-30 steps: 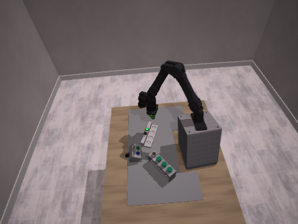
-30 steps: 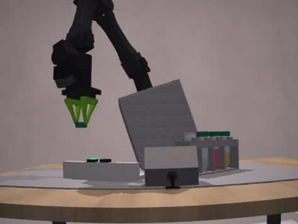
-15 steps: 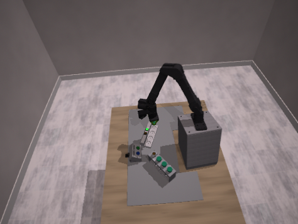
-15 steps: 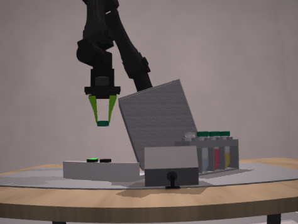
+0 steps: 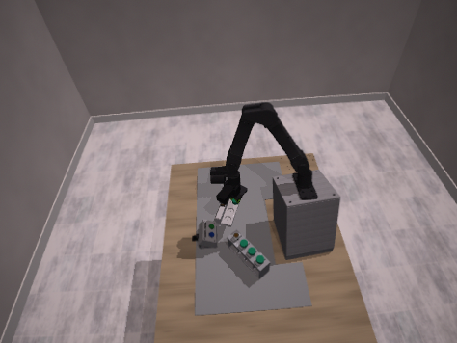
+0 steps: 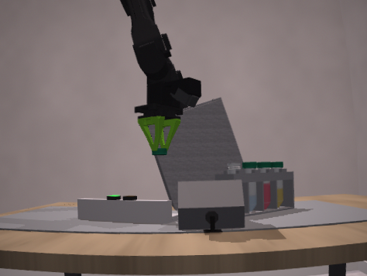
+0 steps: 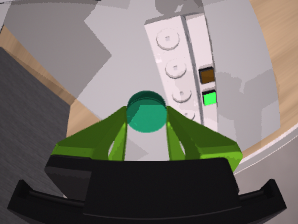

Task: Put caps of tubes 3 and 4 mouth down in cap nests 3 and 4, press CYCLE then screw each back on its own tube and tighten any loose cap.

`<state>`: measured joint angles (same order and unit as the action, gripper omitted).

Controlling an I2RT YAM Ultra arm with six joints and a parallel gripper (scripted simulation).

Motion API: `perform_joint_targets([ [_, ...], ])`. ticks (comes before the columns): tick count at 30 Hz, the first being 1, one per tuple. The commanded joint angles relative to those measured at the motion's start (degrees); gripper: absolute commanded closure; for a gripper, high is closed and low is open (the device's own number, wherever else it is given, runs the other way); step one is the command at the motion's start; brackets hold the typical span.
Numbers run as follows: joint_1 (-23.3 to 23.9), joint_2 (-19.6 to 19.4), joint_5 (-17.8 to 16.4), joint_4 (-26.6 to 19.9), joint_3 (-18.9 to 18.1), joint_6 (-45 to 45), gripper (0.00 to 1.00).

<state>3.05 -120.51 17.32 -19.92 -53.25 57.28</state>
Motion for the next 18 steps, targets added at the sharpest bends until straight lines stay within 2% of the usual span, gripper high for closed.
perform_joint_targets([
  [1, -5.08, -0.97, 0.00, -0.09, -0.55, 1.62, 1.00],
  [9, -16.59, -6.71, 0.00, -1.86, -4.48, -10.43, 1.00],
  [11, -16.59, -6.71, 0.00, -1.86, -4.48, -10.43, 1.00],
  [18, -25.76, -12.78, -0.52, -5.01, -10.93, -20.00, 1.00],
])
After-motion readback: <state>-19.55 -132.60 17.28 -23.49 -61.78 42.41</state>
